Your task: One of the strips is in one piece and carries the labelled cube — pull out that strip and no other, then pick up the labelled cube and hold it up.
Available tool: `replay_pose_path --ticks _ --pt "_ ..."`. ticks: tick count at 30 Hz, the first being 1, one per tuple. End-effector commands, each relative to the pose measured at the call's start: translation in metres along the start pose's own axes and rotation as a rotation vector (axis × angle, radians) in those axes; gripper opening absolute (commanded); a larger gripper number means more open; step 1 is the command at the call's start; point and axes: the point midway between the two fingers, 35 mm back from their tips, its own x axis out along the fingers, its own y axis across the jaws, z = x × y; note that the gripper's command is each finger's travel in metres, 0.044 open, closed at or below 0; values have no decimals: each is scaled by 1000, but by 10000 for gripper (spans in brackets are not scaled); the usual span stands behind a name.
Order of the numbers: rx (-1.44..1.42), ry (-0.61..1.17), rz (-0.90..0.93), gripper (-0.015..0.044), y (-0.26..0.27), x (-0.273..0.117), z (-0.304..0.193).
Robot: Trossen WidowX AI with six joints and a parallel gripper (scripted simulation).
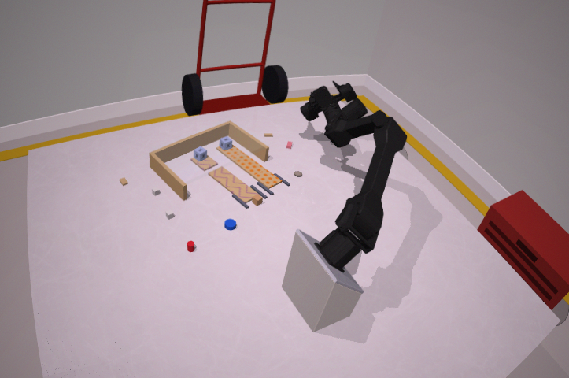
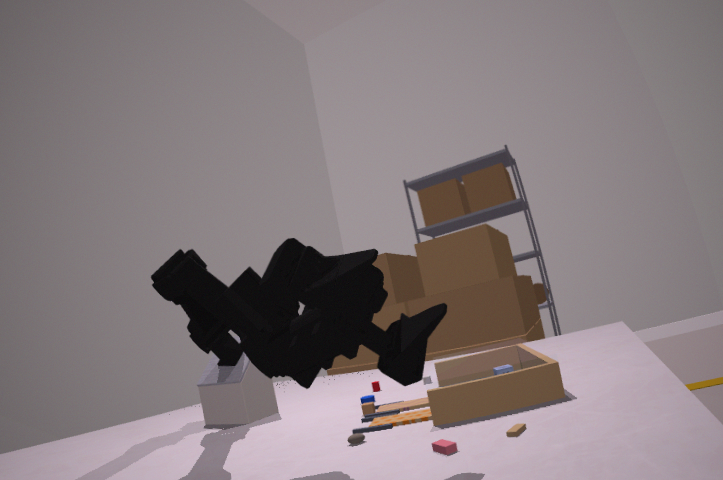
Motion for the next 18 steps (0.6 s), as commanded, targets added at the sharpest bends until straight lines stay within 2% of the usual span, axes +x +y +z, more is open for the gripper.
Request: replay_pose_path --ticks 1,9,18 --pt "228 74 111 400 37 -7 59" --pt "539 247 338 400 99 -67 169" --pt "679 470 546 400 142 -192 254"
